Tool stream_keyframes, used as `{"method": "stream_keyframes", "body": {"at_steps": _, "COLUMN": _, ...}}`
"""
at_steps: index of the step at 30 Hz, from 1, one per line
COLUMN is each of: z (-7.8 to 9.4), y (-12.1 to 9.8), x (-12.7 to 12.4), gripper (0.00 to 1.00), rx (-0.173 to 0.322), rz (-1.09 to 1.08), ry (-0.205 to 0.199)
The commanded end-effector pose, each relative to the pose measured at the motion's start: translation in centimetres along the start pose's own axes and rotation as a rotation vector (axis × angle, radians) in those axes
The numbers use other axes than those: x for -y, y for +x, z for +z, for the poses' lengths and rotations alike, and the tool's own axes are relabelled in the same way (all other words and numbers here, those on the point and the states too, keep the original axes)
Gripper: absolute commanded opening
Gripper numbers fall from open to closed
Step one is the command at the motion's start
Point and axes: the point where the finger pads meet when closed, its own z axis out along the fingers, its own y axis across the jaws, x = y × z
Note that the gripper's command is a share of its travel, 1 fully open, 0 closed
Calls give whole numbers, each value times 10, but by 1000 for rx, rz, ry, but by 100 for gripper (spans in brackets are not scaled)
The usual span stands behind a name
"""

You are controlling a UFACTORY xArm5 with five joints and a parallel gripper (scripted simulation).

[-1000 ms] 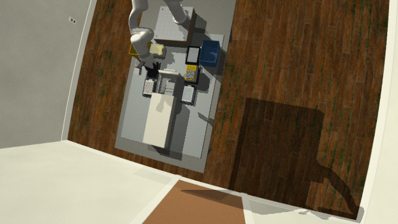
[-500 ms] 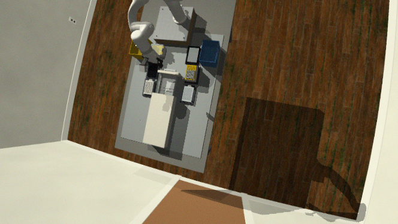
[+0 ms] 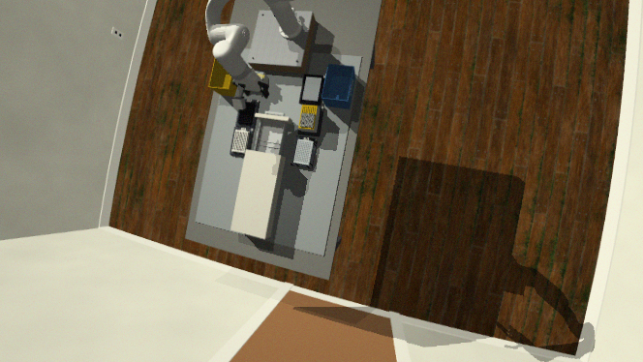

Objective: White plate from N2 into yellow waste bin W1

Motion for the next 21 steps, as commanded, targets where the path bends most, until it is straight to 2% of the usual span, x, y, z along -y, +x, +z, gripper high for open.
{"method": "stream_keyframes", "body": {"at_steps": 1, "z": -10, "y": -12, "x": 6, "gripper": 100, "rx": 50, "rz": -46, "ry": -1}}
{"method": "stream_keyframes", "body": {"at_steps": 5, "z": -16, "y": -21, "x": 10, "gripper": 100, "rx": 50, "rz": -46, "ry": 0}}
{"method": "stream_keyframes", "body": {"at_steps": 7, "z": -21, "y": -29, "x": 13, "gripper": 100, "rx": 98, "rz": -87, "ry": 0}}
{"method": "stream_keyframes", "body": {"at_steps": 11, "z": -27, "y": -40, "x": 16, "gripper": 100, "rx": 98, "rz": -87, "ry": 0}}
{"method": "stream_keyframes", "body": {"at_steps": 13, "z": -18, "y": -40, "x": 11, "gripper": 100, "rx": 139, "rz": -35, "ry": -6}}
{"method": "stream_keyframes", "body": {"at_steps": 14, "z": -14, "y": -39, "x": 9, "gripper": 100, "rx": 144, "rz": -30, "ry": -7}}
{"method": "stream_keyframes", "body": {"at_steps": 17, "z": -1, "y": -39, "x": 1, "gripper": 100, "rx": 144, "rz": -30, "ry": -7}}
{"method": "stream_keyframes", "body": {"at_steps": 19, "z": -1, "y": -39, "x": 1, "gripper": 100, "rx": 144, "rz": -30, "ry": -7}}
{"method": "stream_keyframes", "body": {"at_steps": 21, "z": 7, "y": -39, "x": -4, "gripper": 100, "rx": 144, "rz": -30, "ry": -7}}
